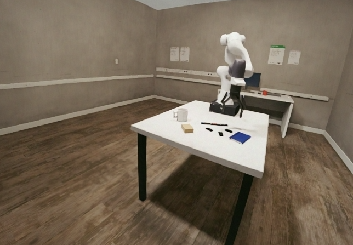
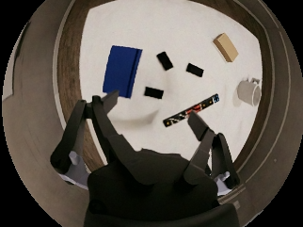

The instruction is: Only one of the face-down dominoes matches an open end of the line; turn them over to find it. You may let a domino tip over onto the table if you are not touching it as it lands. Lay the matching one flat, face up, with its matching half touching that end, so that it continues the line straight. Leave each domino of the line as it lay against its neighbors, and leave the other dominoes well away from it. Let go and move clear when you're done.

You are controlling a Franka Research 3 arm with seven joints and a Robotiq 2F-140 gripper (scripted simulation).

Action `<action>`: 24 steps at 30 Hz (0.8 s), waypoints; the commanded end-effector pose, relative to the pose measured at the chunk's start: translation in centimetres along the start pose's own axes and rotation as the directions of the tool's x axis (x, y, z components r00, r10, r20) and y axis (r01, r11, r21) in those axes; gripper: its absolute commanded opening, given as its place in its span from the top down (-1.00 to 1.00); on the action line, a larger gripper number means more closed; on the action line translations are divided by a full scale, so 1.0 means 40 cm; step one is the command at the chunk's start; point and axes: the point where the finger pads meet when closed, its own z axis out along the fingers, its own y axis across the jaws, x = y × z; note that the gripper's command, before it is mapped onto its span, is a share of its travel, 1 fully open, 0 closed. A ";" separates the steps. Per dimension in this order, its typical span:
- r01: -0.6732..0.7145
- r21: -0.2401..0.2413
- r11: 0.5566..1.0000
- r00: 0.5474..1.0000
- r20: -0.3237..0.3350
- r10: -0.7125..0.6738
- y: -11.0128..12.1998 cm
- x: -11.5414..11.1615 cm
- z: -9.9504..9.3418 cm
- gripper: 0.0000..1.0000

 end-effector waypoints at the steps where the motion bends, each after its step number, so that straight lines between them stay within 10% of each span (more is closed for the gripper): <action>1: 0.026 0.006 1.000 1.000 -0.003 -0.026 -0.003 0.002 -0.001 -1.00; 24: 0.031 0.003 1.000 1.000 -0.002 -0.031 -0.002 0.002 -0.001 -1.00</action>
